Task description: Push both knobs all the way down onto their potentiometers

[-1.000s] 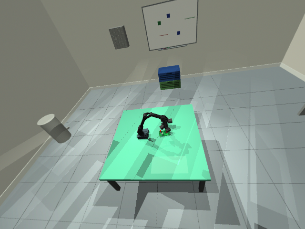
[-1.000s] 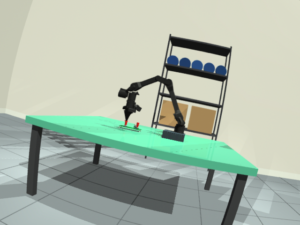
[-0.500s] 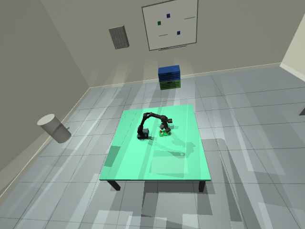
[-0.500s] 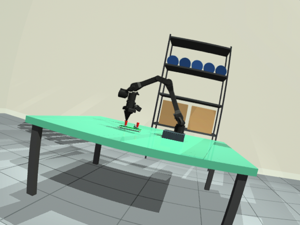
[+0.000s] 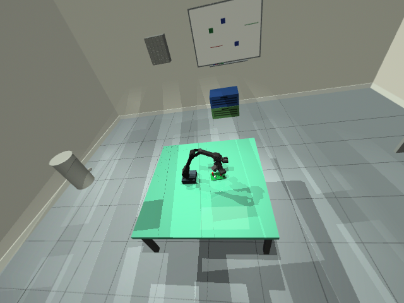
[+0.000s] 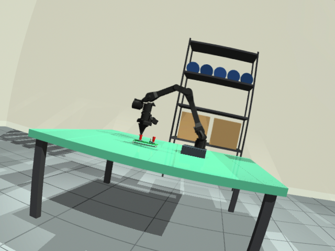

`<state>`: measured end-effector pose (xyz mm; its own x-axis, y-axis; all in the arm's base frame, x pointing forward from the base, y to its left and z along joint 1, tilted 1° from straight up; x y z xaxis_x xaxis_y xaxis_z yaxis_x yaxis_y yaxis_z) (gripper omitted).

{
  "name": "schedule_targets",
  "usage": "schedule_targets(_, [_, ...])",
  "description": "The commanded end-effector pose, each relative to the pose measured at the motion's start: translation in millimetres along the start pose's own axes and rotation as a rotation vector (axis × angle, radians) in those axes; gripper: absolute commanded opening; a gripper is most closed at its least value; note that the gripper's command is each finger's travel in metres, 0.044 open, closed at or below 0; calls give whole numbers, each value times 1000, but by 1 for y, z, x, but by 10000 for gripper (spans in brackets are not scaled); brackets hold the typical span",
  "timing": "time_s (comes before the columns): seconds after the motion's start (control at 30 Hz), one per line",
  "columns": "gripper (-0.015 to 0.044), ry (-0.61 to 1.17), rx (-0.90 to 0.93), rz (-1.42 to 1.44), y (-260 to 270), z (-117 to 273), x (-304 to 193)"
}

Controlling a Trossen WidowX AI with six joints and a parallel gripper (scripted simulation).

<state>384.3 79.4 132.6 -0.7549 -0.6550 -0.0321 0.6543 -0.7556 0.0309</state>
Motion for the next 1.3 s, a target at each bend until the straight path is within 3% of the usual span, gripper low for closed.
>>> schedule_targets(0.0, [0, -15, -11, -5, 2, -18, -3])
schedule_targets(0.9, [0, -15, -11, -5, 2, 24, -4])
schedule_targets(1.27, [289, -19, -11, 0, -5, 27, 10])
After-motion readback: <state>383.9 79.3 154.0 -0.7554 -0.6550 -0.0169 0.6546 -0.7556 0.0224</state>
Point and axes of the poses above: the point midway between the two fingers, 35 mm back from their tips, its own z axis back along the fingers, its own y axis across the jaws, x = y × z, the point moved 9 cm from there along z, back along the fingers, and after that the axes turned 4 degrees about z, right-handed, at the moved point
